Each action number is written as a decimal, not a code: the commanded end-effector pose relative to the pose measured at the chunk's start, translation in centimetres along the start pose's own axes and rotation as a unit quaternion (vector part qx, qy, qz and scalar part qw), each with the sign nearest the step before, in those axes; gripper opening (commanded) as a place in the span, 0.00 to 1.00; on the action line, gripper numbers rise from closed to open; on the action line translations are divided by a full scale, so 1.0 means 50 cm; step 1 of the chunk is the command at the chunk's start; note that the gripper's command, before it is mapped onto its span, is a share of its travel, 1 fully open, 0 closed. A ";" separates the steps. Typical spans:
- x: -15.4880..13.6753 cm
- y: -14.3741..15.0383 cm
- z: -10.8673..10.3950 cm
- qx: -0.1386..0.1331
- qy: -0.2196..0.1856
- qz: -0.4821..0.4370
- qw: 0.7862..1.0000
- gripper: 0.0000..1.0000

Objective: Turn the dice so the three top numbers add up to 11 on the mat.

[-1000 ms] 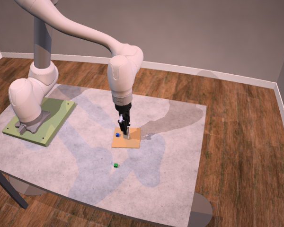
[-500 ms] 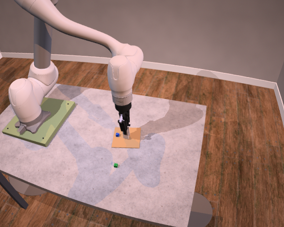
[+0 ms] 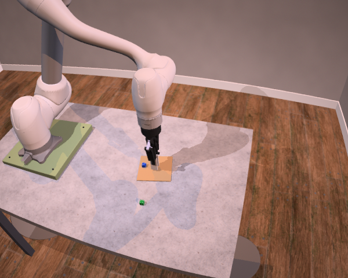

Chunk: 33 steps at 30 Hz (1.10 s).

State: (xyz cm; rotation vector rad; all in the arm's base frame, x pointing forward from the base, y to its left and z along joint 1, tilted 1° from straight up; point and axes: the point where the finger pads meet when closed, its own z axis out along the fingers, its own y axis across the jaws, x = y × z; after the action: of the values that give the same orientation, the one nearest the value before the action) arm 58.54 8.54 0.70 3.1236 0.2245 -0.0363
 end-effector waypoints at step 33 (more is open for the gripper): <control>-0.005 -0.010 0.004 0.000 0.000 -0.007 1.000 0.07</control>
State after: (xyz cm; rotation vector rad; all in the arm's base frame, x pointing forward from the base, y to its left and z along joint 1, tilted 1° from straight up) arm 58.29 8.73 0.56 3.1230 0.2312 -0.0400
